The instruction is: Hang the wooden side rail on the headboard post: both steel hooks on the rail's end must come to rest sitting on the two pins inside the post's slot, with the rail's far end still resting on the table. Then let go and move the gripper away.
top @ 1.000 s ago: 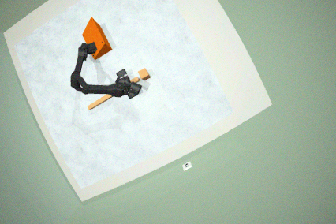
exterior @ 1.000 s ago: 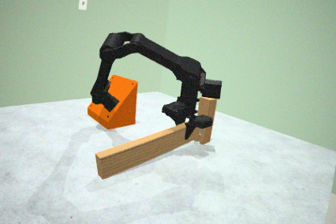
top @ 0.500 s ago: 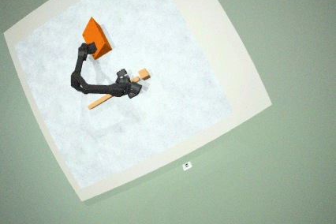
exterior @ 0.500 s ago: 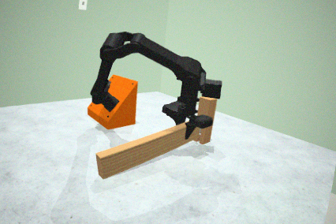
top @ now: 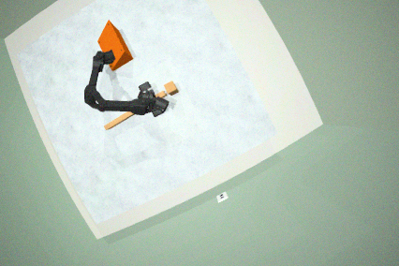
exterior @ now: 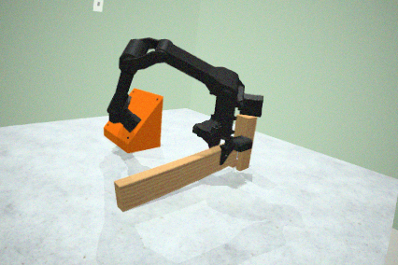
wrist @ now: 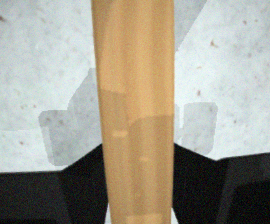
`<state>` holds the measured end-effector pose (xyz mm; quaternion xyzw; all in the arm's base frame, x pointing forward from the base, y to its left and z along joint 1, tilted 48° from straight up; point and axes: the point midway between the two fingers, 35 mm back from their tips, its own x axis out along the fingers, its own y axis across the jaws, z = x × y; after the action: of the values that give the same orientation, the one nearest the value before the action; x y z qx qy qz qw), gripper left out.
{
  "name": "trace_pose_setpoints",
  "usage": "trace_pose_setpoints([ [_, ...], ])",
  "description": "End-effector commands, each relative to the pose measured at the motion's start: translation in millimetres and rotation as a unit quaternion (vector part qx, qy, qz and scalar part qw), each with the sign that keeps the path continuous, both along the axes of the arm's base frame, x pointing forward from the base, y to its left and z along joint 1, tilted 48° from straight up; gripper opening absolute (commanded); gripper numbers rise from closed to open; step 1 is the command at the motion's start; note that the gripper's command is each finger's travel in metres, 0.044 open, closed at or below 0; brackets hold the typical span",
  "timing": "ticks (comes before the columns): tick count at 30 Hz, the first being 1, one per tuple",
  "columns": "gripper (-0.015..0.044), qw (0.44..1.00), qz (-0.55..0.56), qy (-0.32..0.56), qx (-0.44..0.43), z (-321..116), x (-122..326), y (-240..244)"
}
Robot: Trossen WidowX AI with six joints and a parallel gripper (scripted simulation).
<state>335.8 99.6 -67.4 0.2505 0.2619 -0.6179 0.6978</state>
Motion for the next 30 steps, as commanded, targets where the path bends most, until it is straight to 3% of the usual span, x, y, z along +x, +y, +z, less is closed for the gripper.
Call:
trace_pose_setpoints([
  [1, 0.0, 1.0, 0.002, -0.003, 0.003, 0.8, 0.1, 4.8],
  [30, 0.0, 1.0, 0.002, -0.003, 0.003, -1.3, 0.1, 6.7],
])
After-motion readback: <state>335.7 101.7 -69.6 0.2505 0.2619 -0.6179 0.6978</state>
